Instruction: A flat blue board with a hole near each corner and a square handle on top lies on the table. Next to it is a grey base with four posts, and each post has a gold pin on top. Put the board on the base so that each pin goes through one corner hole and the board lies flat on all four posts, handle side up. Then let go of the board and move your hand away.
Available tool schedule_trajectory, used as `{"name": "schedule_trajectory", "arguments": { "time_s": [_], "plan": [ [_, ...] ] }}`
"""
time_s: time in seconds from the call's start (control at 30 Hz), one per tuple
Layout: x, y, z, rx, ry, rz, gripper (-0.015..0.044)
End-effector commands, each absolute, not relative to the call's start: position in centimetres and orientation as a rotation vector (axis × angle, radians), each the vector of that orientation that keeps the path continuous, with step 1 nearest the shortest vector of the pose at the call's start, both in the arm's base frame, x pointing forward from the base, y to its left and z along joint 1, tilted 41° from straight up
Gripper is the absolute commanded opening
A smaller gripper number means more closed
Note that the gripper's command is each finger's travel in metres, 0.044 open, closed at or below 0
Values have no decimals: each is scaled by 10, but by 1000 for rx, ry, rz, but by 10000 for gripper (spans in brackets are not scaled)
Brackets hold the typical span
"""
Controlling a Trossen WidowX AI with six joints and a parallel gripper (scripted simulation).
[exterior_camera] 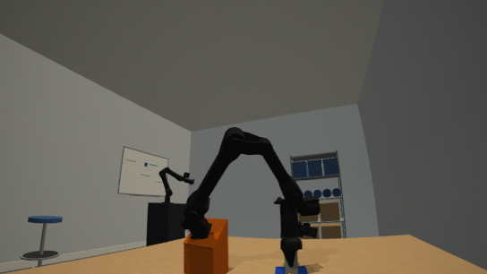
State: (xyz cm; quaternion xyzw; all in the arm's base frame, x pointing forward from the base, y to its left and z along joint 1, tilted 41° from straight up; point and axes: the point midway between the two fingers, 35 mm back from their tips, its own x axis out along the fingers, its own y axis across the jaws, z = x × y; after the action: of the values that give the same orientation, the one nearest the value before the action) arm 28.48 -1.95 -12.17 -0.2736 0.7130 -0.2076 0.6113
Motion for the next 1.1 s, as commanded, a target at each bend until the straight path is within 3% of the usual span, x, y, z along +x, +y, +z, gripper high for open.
{"name": "schedule_trajectory", "arguments": {
  "time_s": [0.0,0.2,1.07],
  "plan": [
    [285,-20,-122,-639,1646,-478,138],
    [286,-16,-118,-638,1646,-477,0],
    [294,27,-70,-636,1646,-474,0]
  ]
}}
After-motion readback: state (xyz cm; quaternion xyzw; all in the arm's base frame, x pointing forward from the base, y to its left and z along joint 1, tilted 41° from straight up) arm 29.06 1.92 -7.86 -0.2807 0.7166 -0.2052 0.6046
